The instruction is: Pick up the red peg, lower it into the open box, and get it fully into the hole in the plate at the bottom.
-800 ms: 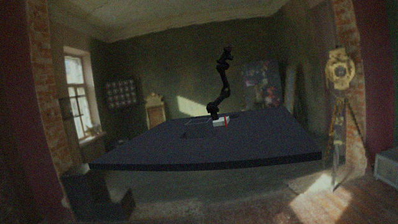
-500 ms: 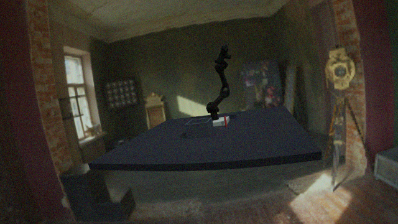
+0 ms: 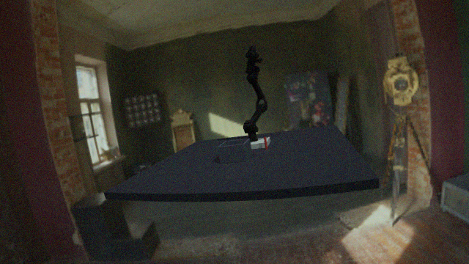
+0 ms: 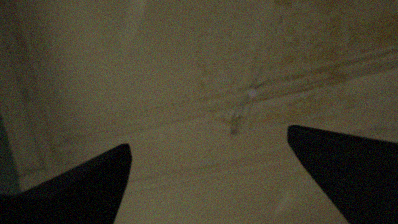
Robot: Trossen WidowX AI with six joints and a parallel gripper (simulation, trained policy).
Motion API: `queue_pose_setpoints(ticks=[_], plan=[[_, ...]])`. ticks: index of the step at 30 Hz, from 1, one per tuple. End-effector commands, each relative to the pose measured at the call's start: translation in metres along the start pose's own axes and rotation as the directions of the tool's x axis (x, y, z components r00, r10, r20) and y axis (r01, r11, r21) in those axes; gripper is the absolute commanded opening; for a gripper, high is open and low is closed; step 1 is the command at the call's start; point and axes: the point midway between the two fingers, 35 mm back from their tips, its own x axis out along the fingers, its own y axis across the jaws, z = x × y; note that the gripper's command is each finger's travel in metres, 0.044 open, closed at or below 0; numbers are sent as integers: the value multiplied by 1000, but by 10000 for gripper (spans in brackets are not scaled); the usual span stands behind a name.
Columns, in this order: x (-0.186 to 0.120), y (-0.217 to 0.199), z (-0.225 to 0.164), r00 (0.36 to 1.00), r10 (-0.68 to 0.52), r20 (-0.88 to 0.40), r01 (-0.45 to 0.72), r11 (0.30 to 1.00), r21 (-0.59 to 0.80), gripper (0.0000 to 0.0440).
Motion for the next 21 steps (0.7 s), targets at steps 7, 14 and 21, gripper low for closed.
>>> queue_pose_setpoints(ticks=[7,14,21], plan=[[-7,71,-80,961,165,-223,-116,969,217,440],[-25,124,-128,886,296,-358,-158,917,367,440],[-53,177,-168,776,427,-464,-161,845,510,440]])
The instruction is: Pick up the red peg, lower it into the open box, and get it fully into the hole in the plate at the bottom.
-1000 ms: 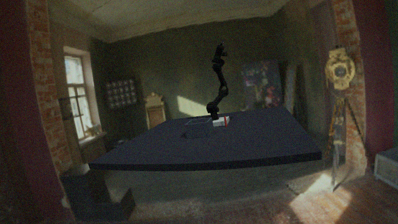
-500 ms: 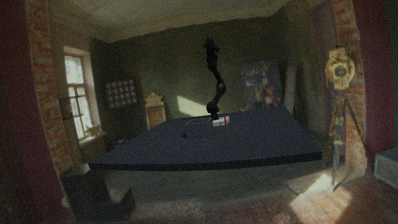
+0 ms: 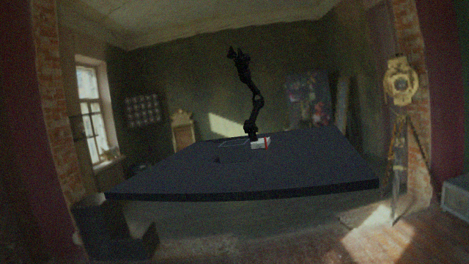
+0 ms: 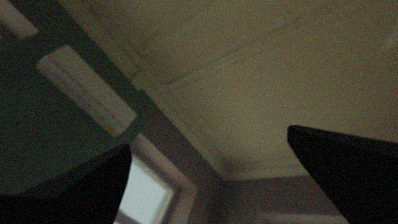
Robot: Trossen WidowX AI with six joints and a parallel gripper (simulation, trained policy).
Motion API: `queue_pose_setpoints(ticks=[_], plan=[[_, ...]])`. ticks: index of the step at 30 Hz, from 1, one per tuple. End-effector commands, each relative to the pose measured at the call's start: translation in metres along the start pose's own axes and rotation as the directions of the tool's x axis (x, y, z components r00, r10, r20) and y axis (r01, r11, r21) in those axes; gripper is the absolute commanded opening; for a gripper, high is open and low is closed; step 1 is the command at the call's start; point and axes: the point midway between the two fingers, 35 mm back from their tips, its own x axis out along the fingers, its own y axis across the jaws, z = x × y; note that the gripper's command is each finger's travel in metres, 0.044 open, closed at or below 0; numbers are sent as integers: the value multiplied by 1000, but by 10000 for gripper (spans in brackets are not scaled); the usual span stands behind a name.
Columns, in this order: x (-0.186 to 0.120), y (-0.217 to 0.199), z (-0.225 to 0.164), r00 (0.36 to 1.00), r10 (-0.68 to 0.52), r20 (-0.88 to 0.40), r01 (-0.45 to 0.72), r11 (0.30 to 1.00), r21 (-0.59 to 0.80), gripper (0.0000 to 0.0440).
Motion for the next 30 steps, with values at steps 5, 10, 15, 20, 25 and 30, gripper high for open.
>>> queue_pose_setpoints(ticks=[5,10,15,20,25,30], plan=[[9,41,-69,974,110,-196,-78,983,164,440],[8,68,-106,935,188,-300,-103,955,278,440],[2,98,-138,880,272,-389,-109,914,391,440],[-7,129,-165,810,360,-463,-99,862,497,440],[-21,161,-187,726,448,-521,-72,804,591,440],[-39,193,-204,628,535,-566,-29,742,669,440]])
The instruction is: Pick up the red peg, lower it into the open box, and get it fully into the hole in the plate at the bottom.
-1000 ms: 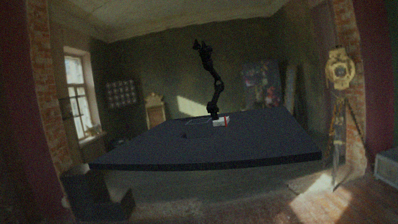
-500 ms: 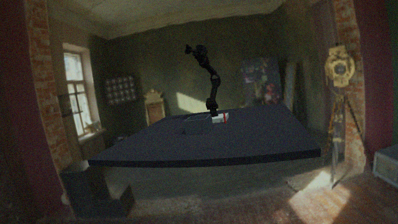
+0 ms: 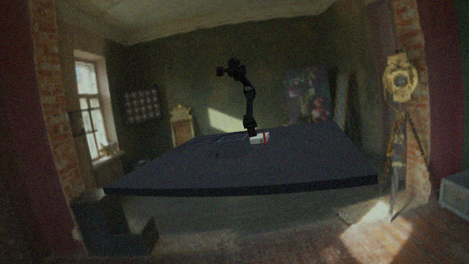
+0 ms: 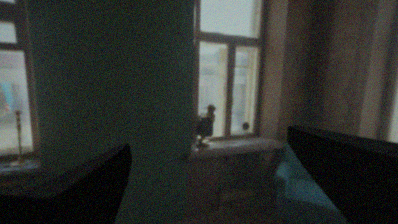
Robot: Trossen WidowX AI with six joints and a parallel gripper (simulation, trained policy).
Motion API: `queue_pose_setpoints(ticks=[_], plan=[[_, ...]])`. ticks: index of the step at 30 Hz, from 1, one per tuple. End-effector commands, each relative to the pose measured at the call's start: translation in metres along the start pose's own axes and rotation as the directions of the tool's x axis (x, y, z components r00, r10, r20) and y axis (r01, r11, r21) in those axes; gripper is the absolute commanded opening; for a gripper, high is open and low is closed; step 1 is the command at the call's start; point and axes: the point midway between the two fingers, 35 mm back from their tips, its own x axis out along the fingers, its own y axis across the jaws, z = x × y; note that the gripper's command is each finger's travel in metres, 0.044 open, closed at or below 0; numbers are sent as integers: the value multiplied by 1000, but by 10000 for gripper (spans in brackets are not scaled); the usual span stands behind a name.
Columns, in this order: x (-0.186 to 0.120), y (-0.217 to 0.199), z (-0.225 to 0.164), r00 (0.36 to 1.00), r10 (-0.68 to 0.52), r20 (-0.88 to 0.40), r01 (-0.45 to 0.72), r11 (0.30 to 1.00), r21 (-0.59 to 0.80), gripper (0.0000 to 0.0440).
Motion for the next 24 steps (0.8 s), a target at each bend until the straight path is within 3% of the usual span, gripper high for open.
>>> queue_pose_setpoints(ticks=[1,12,24], plan=[[11,12,-30,994,32,-105,-25,997,70,440],[18,54,-108,912,137,-387,-28,961,275,440],[-5,100,-187,713,223,-665,101,906,412,440]])
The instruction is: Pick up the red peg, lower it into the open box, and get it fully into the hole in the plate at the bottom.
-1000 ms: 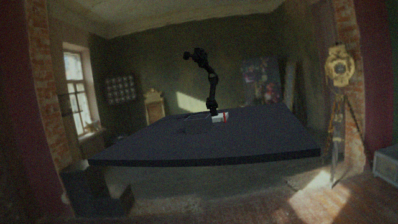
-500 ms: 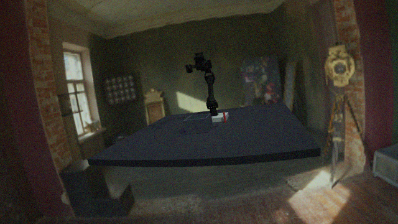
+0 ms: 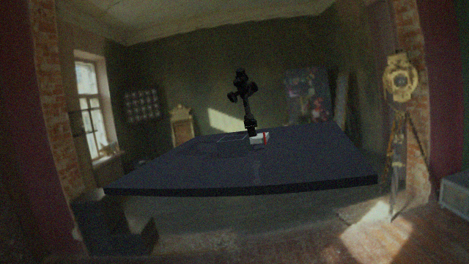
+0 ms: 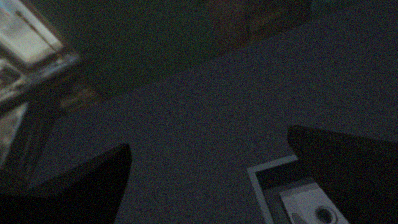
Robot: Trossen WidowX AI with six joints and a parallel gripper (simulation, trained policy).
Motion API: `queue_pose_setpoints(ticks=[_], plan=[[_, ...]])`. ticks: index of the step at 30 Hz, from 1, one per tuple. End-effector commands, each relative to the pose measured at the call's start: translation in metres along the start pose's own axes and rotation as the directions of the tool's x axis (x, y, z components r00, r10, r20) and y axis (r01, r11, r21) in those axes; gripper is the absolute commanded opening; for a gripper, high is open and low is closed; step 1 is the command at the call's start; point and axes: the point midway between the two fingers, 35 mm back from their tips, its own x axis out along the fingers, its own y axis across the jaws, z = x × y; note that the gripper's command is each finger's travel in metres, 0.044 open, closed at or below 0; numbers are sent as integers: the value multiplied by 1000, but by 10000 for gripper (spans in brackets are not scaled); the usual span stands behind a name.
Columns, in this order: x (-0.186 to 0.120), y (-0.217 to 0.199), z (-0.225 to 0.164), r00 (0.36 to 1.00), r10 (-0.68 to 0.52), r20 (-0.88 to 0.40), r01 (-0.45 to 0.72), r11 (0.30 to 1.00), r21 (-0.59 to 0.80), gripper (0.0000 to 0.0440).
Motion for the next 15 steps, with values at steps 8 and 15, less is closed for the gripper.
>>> queue_pose_setpoints(ticks=[8,15], plan=[[19,3,-82,946,-74,-314,123,983,139,440],[16,2,-133,857,-139,-496,263,946,188,440]])
